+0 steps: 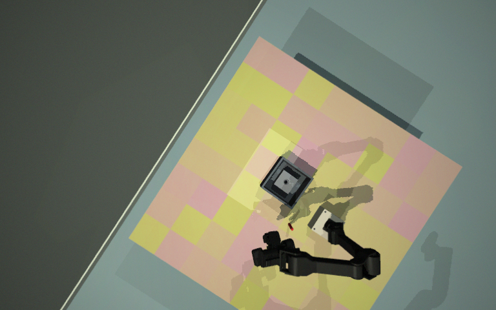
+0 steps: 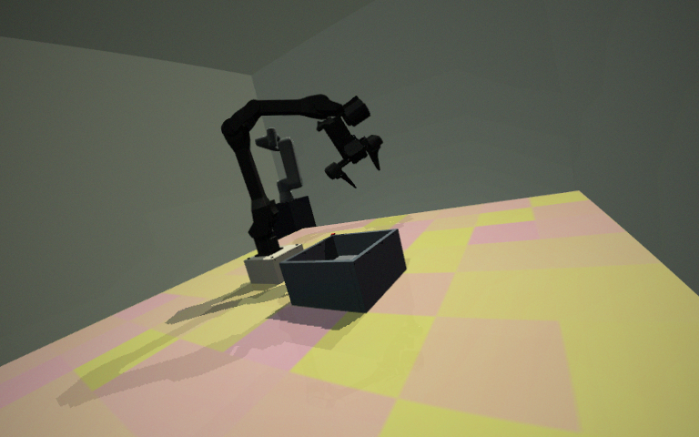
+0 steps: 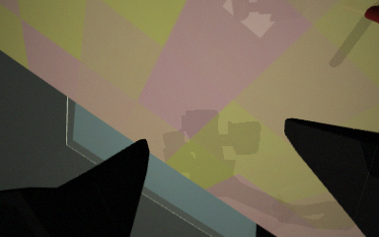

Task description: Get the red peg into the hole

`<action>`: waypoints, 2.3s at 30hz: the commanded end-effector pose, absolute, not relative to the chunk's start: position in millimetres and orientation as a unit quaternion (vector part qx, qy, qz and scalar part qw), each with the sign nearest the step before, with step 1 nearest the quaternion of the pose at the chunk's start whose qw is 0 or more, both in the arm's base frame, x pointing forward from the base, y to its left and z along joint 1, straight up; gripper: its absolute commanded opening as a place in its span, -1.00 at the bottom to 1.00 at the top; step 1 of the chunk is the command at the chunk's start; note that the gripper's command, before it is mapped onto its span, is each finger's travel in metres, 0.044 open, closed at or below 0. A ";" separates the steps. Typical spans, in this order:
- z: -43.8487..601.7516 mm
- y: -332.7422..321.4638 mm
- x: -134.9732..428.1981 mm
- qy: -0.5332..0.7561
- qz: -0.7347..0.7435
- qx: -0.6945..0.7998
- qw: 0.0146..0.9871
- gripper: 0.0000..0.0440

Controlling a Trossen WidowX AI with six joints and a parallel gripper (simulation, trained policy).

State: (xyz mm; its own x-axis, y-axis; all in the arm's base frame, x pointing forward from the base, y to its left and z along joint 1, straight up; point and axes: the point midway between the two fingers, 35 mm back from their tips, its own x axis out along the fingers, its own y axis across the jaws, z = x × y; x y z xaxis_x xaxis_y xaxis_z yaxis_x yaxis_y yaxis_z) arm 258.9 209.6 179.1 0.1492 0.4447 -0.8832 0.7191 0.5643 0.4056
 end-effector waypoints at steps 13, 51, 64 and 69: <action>140.5 157.1 196.4 0.687 -0.234 0.301 0.619 1.00; -6.6 112.7 172.0 0.661 -0.330 0.175 0.651 0.83; -25.9 103.7 163.2 0.671 -0.353 0.150 0.635 -0.72; -17.1 100.2 170.4 0.662 -0.358 0.141 0.644 -0.97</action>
State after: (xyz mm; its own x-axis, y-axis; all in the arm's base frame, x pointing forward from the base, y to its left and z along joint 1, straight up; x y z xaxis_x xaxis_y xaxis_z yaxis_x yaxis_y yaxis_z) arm 163.5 99.6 -23.0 -0.1541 -0.2719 -0.9499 0.6451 0.7005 -0.3052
